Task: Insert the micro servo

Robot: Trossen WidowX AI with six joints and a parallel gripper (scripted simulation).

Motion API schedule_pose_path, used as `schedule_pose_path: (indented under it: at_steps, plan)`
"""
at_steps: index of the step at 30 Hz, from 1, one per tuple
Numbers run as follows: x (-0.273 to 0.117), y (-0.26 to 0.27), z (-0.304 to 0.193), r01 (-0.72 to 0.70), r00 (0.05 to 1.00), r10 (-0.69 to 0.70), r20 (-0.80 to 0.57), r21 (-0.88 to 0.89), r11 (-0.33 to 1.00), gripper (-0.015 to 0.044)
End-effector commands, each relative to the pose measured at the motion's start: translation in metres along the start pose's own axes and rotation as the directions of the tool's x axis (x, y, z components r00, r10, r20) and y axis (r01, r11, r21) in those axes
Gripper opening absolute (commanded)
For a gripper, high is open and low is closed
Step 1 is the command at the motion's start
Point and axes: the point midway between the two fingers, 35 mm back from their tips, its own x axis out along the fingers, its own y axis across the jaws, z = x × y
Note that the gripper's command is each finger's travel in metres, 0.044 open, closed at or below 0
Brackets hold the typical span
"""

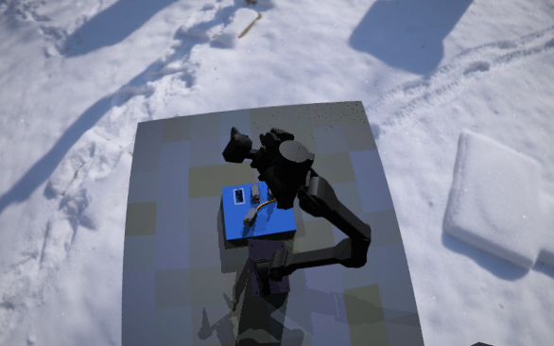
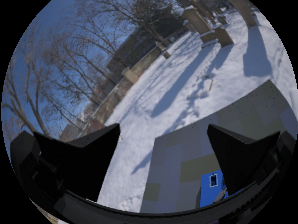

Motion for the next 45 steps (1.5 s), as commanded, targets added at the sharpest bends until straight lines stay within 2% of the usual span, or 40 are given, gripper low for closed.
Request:
schedule_pose_path:
  at_steps: [1,12,21,30,39,45]
  plan:
    - [0.036,-0.016,-0.041,0.098,0.990,-0.098,-0.106,-0.004,0.995,0.0440]
    - [0.093,-0.076,-0.127,0.337,0.891,-0.323,-0.320,-0.011,0.941,0.0440]
    - [0.114,-0.135,-0.202,0.535,0.727,-0.489,-0.483,-0.048,0.843,0.0440]
    - [0.106,-0.194,-0.273,0.706,0.501,-0.612,-0.612,-0.119,0.698,0.0440]
    - [0.070,-0.246,-0.334,0.828,0.237,-0.680,-0.694,-0.221,0.514,0.0440]
    - [0.065,-0.250,-0.339,0.835,0.216,-0.683,-0.698,-0.230,0.500,0.0440]
